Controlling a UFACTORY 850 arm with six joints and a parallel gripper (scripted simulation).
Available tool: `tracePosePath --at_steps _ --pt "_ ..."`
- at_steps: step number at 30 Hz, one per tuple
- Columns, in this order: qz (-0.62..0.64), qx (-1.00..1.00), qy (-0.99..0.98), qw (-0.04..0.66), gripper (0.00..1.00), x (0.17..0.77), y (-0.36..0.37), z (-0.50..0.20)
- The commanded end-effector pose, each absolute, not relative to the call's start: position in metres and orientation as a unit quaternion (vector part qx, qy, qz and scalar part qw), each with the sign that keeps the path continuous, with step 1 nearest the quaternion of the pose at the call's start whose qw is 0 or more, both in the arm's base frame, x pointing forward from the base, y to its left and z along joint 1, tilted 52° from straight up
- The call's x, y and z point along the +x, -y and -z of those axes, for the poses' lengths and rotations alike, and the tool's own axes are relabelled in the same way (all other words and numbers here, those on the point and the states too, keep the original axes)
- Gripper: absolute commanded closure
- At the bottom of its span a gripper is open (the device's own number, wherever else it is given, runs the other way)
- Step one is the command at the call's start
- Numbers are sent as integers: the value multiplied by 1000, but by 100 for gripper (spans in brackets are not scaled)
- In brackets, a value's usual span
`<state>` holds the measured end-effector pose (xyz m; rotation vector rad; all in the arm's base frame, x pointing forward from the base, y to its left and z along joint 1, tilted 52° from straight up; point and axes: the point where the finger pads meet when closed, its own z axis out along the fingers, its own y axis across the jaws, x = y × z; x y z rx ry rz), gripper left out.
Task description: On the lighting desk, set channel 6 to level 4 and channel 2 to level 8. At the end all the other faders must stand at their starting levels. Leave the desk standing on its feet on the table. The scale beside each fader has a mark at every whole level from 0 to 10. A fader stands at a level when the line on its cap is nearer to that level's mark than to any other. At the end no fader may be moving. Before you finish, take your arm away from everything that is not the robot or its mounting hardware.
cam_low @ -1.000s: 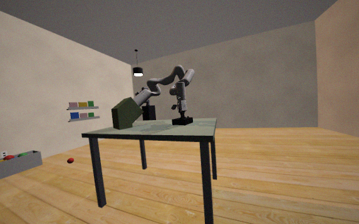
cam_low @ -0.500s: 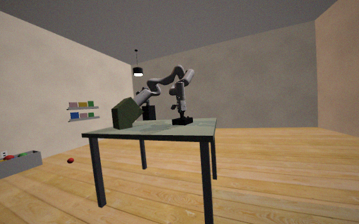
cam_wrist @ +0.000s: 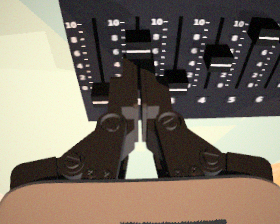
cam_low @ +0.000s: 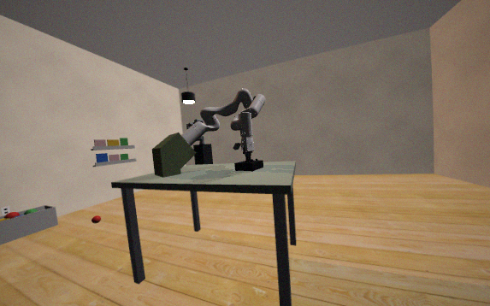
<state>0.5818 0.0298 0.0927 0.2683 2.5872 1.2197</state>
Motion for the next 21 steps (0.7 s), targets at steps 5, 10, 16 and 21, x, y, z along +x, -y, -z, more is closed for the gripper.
tracePosePath --at_steps 5,10,16,21 --pt "-421 93 -892 135 100 582 -29 -93" --pt "-421 93 -892 135 100 582 -29 -93" --pt "-421 93 -892 135 100 584 -29 -93" --pt "-421 93 -892 135 100 587 -28 -94"
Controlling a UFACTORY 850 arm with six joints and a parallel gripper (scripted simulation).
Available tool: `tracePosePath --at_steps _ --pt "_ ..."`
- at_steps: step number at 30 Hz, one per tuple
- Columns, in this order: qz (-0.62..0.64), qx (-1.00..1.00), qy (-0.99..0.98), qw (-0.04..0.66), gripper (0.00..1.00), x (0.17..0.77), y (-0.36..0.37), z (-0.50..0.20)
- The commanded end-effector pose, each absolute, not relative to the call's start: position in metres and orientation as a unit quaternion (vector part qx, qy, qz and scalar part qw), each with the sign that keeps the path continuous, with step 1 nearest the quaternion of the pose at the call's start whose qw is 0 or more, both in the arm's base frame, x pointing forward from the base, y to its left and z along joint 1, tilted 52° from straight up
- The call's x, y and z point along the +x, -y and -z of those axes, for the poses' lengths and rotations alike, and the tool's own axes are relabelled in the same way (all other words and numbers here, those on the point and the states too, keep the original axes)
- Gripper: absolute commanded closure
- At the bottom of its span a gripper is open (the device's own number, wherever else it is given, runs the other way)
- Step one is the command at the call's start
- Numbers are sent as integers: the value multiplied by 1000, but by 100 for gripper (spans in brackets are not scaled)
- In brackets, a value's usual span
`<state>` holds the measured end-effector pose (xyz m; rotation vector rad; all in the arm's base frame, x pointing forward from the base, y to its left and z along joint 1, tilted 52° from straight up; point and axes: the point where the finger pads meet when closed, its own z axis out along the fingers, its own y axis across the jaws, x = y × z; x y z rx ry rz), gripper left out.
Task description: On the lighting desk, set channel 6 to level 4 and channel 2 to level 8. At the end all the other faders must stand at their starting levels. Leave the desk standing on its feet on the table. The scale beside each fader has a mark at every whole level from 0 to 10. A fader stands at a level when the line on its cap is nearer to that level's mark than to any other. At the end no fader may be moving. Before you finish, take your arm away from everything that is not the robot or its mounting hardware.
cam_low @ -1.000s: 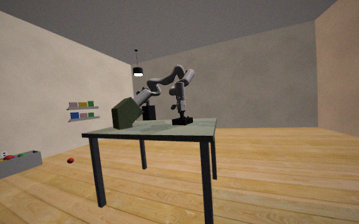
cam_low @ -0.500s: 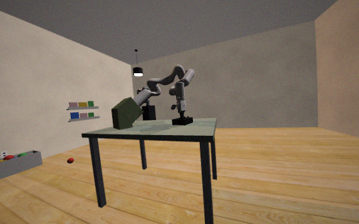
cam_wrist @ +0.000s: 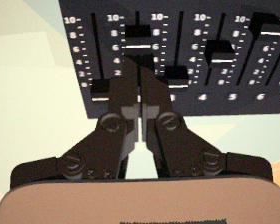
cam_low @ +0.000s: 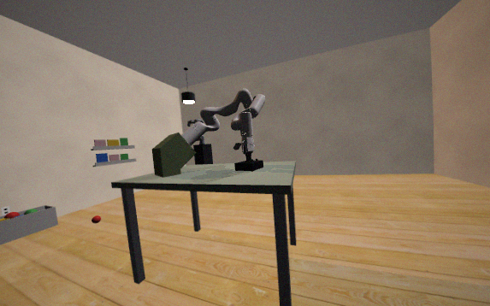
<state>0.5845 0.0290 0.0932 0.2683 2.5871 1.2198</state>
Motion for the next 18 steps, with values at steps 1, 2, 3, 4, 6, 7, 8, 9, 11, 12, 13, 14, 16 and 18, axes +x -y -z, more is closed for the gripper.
tracePosePath --at_steps 1,2,3,4,6,7,8,9,11,12,13,14,16,18 --pt "-421 93 -892 135 100 587 -28 -94" --pt "-421 93 -892 135 100 587 -28 -94" --pt "-421 93 -892 135 100 588 -28 -94" --pt "-421 93 -892 135 100 588 -28 -94" --pt "-421 93 -892 135 100 588 -28 -94" --pt "-421 93 -892 135 100 588 -28 -94" --pt "-421 93 -892 135 100 588 -27 -94" --pt "-421 93 -892 135 100 588 -27 -95" --pt "-421 93 -892 135 100 588 -27 -95" --pt "-421 93 -892 135 100 587 -27 -95" --pt "-421 93 -892 135 100 587 -26 -96" --pt "-421 93 -892 135 100 587 -25 -97" --pt "-421 93 -892 135 100 585 -21 -99" --pt "-421 93 -892 135 100 583 -17 -103"
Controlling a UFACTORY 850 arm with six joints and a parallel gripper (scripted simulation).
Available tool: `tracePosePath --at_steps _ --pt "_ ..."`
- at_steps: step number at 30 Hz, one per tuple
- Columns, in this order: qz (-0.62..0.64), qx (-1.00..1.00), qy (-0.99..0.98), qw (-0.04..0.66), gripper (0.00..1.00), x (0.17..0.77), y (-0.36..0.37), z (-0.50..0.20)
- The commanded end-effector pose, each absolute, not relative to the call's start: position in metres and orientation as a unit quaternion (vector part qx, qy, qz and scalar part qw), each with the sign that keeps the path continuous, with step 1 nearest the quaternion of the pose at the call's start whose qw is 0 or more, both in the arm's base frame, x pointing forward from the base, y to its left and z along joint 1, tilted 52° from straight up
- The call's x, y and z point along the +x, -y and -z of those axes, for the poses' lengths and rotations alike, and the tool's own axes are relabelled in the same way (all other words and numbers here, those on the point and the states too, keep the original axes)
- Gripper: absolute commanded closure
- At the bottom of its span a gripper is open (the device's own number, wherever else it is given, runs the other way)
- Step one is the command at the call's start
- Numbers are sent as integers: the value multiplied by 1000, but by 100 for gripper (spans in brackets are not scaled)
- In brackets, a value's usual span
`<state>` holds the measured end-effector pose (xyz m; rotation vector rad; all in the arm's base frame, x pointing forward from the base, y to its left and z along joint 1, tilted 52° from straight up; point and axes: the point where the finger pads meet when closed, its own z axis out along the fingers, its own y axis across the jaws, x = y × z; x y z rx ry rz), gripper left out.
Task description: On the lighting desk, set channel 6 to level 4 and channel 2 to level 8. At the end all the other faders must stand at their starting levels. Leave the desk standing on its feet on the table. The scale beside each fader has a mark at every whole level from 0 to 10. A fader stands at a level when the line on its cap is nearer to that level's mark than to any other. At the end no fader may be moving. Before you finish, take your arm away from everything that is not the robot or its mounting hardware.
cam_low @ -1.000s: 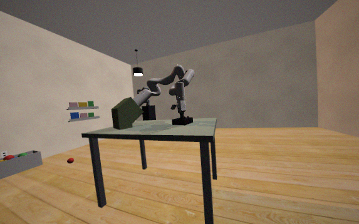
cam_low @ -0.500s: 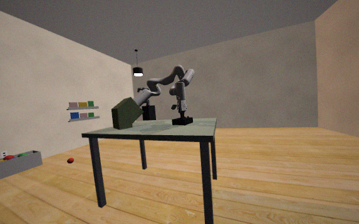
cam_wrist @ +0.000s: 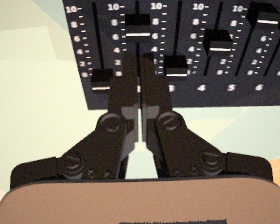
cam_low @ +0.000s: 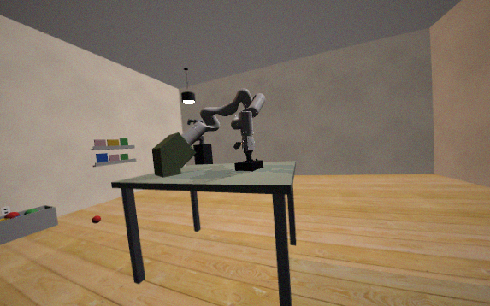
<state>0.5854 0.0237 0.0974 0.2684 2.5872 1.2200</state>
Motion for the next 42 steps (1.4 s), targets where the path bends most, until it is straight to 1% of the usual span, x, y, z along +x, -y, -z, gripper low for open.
tracePosePath --at_steps 1,8,32,37,42 --pt "-421 93 -892 135 100 582 -15 -105" --pt "-421 93 -892 135 100 576 -2 -116" --pt "-420 88 -893 137 100 575 1 -119" --pt "-415 60 -895 150 100 574 0 -120" --pt "-403 -5 -897 180 100 572 -4 -123"
